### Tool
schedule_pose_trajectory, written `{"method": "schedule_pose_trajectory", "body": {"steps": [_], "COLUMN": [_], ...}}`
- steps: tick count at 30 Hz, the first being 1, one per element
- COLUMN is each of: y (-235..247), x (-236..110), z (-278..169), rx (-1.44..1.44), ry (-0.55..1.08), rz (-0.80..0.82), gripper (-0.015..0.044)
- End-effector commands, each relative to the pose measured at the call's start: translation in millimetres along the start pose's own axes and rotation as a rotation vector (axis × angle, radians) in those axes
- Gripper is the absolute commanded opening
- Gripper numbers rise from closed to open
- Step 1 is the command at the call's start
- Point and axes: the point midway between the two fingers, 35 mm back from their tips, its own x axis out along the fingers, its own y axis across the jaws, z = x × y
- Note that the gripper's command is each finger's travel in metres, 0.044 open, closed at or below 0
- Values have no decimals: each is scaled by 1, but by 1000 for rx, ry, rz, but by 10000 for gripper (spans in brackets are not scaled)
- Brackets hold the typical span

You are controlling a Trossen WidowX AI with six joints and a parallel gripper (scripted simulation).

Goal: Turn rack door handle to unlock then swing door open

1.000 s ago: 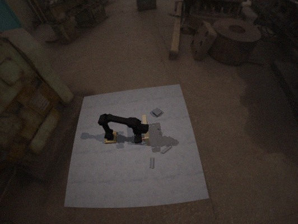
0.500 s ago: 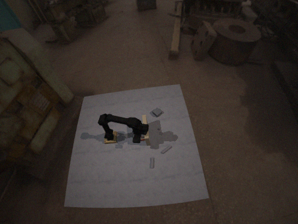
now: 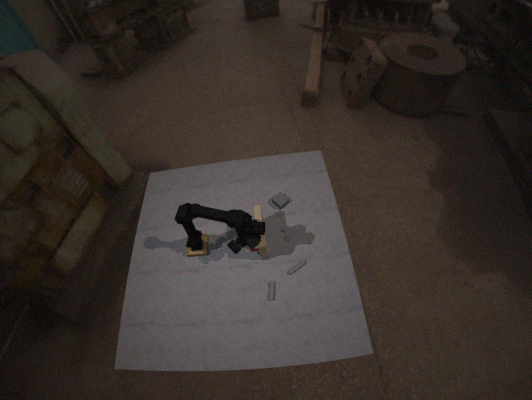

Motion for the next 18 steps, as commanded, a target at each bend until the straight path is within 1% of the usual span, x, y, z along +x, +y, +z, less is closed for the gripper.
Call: {"method": "schedule_pose_trajectory", "body": {"steps": [1,16,18], "y": [0,0,0], "x": [0,0,0], "z": [0,0,0], "rx": [203,943,1007], "ry": [0,0,0], "rz": [1,1,1], "gripper": [14,14,14]}}
